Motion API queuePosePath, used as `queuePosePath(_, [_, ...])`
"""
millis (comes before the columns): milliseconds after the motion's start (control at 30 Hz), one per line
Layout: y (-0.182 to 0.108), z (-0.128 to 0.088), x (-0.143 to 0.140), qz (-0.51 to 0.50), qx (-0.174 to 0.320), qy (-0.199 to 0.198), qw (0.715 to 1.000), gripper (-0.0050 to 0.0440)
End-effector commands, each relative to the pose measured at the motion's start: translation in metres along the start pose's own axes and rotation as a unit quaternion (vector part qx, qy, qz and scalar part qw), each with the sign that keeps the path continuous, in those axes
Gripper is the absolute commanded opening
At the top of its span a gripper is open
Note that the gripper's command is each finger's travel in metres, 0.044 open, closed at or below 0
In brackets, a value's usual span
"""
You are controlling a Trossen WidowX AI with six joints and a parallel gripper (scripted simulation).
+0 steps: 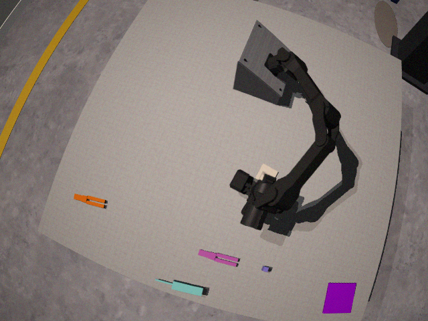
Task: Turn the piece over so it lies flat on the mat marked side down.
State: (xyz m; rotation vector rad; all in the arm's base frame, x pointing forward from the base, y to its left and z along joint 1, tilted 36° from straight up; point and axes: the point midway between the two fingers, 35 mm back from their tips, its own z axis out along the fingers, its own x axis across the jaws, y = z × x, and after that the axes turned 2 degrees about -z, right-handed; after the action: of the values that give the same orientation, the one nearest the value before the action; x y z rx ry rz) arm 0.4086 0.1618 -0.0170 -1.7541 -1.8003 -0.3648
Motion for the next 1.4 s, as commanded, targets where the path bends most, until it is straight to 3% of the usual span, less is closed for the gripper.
queuePosePath(0, [0.000, 0.000, 0.000, 0.000, 0.000, 0.001, 1.000, 0.0000])
queuePosePath(333, [0.000, 0.000, 0.000, 0.000, 0.000, 0.001, 1.000, 0.0000])
queuePosePath(633, [-0.007, -0.039, 0.000, 0.002, 0.000, 0.003, 1.000, 0.0000])
queuePosePath(900, [-0.007, -0.039, 0.000, 0.002, 0.000, 0.003, 1.000, 0.0000])
queuePosePath(933, [-0.008, -0.031, -0.003, 0.007, 0.008, 0.004, 1.000, 0.0000])
queuePosePath(1367, [-0.007, -0.039, 0.000, 0.002, 0.000, 0.003, 1.000, 0.0000])
